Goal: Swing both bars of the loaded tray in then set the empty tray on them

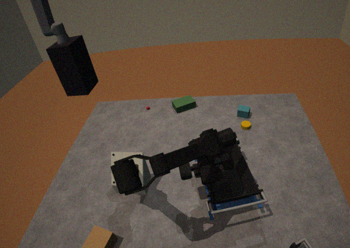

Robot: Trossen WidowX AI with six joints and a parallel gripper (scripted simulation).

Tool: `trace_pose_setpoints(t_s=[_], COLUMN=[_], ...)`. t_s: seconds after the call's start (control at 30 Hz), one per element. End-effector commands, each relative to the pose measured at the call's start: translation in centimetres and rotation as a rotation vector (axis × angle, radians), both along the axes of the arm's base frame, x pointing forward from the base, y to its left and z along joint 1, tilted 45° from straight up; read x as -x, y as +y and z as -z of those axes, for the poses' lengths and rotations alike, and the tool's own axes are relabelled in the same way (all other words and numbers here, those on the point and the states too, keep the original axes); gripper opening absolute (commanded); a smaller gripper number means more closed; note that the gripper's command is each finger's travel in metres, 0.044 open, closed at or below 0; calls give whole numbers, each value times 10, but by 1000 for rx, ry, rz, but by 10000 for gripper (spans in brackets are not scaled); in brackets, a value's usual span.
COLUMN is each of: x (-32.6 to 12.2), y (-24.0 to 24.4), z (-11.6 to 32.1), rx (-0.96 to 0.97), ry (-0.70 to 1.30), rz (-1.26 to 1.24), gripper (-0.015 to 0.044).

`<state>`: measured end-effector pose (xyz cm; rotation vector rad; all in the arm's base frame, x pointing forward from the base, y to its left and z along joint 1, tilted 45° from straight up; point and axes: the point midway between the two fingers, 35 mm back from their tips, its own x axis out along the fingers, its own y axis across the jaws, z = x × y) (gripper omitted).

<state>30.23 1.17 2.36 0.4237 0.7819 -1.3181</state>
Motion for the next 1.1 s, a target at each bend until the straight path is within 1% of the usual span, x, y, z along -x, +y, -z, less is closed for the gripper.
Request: trace_pose_setpoints(t_s=[0.0,0.73,1.07], x=[2,2,0], y=[-5,-5,2], z=[1,1,-5], rx=[3,3,-1], ry=[9,9,5], rz=[13,13,15], gripper=[117,440,440])
